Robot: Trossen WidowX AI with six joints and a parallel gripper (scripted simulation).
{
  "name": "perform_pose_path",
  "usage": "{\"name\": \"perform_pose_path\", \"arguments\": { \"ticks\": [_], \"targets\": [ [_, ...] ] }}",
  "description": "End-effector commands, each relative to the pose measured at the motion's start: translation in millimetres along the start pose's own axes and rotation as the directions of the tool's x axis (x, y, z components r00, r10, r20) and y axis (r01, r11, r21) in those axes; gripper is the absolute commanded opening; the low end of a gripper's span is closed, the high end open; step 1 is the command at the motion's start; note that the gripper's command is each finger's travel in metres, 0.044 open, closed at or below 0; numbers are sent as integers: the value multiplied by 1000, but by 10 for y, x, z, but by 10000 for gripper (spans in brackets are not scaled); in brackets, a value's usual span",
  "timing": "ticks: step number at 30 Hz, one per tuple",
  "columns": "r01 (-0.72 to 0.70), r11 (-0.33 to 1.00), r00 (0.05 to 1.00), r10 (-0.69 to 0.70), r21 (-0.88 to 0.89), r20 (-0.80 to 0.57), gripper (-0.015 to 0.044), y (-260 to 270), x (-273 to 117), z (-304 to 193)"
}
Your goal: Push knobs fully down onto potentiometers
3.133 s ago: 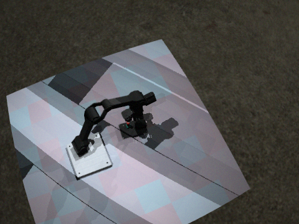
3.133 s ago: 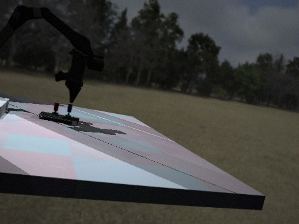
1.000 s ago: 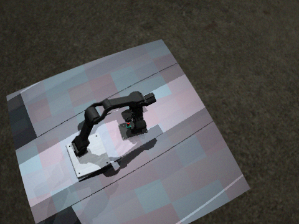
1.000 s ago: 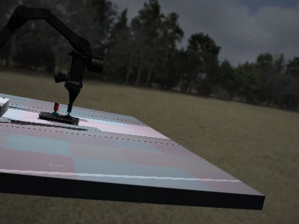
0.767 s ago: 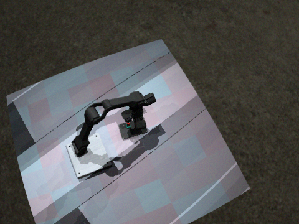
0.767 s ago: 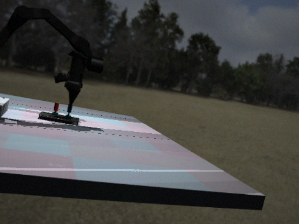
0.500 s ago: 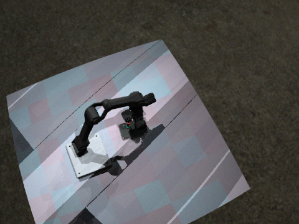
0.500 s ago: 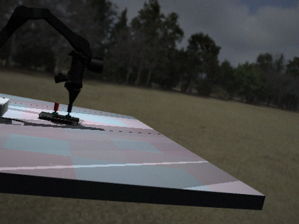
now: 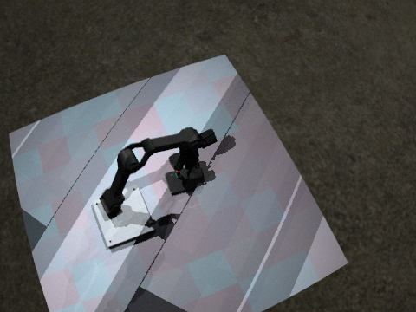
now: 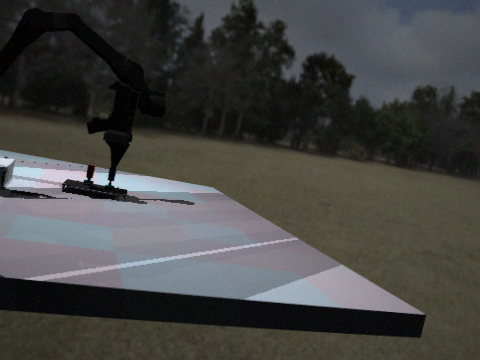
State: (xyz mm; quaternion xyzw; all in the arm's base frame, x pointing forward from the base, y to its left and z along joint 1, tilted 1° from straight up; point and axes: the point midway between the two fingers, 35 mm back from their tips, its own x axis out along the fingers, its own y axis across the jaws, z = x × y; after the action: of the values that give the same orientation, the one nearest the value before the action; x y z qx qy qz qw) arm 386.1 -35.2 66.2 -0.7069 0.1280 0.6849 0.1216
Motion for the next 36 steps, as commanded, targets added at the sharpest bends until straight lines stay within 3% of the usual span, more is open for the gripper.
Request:
{"name": "perform_pose_path", "arguments": {
  "ticks": [1,36],
  "targets": [
    [-5,1000,1000,5,-3,4,0,8,59,0],
    [-5,1000,1000,5,-3,4,0,9,103,0]
  ]
}}
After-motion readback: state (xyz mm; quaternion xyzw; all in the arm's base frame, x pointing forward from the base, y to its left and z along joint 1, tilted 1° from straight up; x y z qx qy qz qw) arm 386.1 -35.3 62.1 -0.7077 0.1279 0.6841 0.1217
